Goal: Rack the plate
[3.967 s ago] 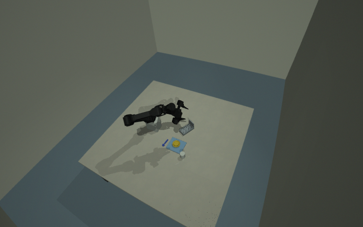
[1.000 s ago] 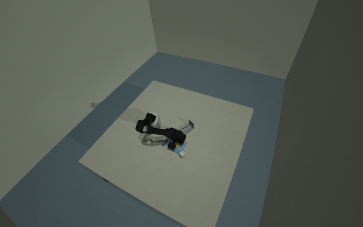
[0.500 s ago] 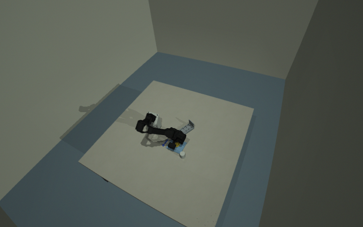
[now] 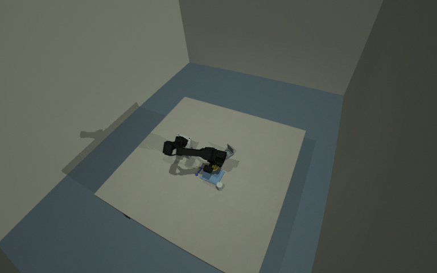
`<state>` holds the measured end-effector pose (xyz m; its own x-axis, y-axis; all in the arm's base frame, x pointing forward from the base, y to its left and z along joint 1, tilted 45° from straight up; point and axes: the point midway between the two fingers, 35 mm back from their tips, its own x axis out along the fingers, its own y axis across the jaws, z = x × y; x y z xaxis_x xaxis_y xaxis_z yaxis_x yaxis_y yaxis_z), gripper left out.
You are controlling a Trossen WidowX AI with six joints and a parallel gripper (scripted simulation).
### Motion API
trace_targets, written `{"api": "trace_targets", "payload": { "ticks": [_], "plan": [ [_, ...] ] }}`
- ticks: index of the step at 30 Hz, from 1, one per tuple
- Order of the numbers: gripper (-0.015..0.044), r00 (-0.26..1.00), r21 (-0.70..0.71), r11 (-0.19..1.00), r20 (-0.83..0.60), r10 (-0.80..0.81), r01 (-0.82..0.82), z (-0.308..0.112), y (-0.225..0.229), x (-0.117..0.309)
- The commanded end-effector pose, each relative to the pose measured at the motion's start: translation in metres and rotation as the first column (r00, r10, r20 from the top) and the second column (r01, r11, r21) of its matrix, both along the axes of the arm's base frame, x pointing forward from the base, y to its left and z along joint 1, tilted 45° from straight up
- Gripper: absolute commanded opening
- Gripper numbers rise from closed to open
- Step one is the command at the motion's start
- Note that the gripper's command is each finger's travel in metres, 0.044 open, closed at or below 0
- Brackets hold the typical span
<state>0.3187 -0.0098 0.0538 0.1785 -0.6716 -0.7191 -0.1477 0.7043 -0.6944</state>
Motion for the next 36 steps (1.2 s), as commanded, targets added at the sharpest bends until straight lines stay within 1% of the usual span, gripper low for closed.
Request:
{"api": "trace_targets", "payload": {
  "ticks": [1, 11, 19, 22, 27, 36],
  "plan": [
    [0.0000, 1.000, 0.008, 1.000, 0.007, 0.001, -0.001, 0.016, 0.017, -0.002],
    [0.0000, 1.000, -0.007, 1.000, 0.000, 0.001, -0.001, 0.048, 0.052, -0.010],
    [0.0000, 1.000, -0.021, 1.000, 0.000, 0.002, -0.002, 0.068, 0.069, -0.015],
    [0.0000, 0.999, -0.009, 0.999, 0.031, -0.030, 0.031, 0.061, 0.076, -0.020],
    [0.0000, 0.980, 0.036, 0.989, 0.138, -0.146, 0.143, 0.039, 0.095, -0.037],
    [0.0000, 0.891, 0.121, 0.940, 0.300, -0.341, 0.319, 0.005, 0.120, -0.071]
  ]
}}
